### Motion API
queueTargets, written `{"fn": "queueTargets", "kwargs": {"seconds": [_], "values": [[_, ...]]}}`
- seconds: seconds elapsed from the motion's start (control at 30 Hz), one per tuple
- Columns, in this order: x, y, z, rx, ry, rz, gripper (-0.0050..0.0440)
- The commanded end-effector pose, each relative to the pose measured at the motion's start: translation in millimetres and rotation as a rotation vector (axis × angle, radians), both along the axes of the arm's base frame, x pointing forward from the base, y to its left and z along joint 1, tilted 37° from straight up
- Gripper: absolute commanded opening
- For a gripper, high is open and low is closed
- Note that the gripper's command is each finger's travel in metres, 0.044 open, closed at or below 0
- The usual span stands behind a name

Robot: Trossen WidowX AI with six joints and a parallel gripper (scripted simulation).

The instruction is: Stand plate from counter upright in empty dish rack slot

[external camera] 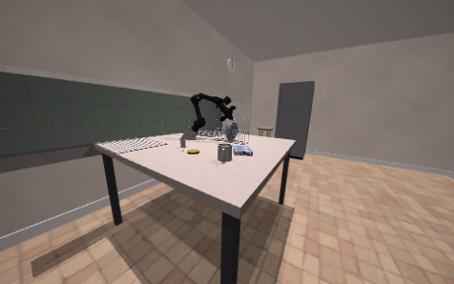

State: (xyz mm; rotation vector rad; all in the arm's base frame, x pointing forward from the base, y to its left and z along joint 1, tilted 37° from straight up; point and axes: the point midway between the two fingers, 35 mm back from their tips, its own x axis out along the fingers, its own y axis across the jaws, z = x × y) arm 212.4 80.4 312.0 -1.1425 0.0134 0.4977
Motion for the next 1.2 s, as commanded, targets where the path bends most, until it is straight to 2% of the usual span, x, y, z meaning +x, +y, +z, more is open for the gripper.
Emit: {"fn": "queueTargets", "kwargs": {"seconds": [0.0,1.03,1.17], "values": [[0.9,1.1,-1.6,0.006,-0.006,-0.004,0.0],[0.5,0.9,0.2,0.0,-0.011,-0.004,0.0],[0.5,0.9,0.2,0.0,-0.011,-0.004,0.0095]]}}
